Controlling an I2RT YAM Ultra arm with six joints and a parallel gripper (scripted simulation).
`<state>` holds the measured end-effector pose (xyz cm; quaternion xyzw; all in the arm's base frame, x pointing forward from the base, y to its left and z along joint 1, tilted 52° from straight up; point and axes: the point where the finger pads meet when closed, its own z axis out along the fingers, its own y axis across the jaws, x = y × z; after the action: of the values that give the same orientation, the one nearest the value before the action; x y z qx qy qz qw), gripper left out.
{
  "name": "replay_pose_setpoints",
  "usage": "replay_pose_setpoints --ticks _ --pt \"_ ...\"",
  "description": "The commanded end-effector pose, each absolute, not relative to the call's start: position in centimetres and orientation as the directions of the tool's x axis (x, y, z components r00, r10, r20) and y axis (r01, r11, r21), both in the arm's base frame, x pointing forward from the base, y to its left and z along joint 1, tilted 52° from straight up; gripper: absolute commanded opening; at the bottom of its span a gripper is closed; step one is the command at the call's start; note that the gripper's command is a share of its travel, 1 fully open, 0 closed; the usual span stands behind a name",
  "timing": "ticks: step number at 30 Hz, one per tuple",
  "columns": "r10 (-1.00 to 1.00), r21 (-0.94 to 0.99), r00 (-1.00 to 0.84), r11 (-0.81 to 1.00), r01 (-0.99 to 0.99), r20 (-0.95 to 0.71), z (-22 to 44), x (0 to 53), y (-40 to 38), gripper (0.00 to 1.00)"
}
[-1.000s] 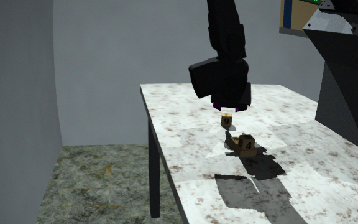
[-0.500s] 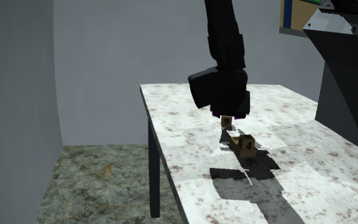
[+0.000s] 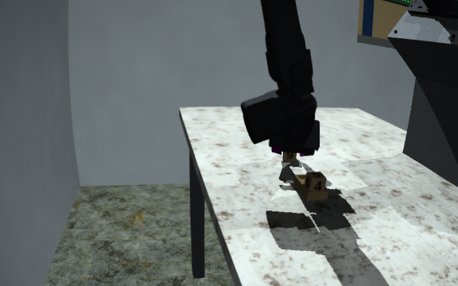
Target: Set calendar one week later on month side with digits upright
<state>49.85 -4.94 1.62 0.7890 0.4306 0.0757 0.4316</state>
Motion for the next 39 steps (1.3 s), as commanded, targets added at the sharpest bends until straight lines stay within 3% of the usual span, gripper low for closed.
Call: replay_pose_setpoints --ticks 1,38,39 --pt "0.737 0.754 0.626 -0.253 0.606 -0.255 2.1 49.88 -5.15 0.45" --pt "0.737 0.754 0.626 -0.253 0.606 -0.255 2.1 49.88 -5.15 0.45" --pt "0.737 0.754 0.626 -0.253 0.606 -0.255 2.1 49.88 -5.15 0.26"
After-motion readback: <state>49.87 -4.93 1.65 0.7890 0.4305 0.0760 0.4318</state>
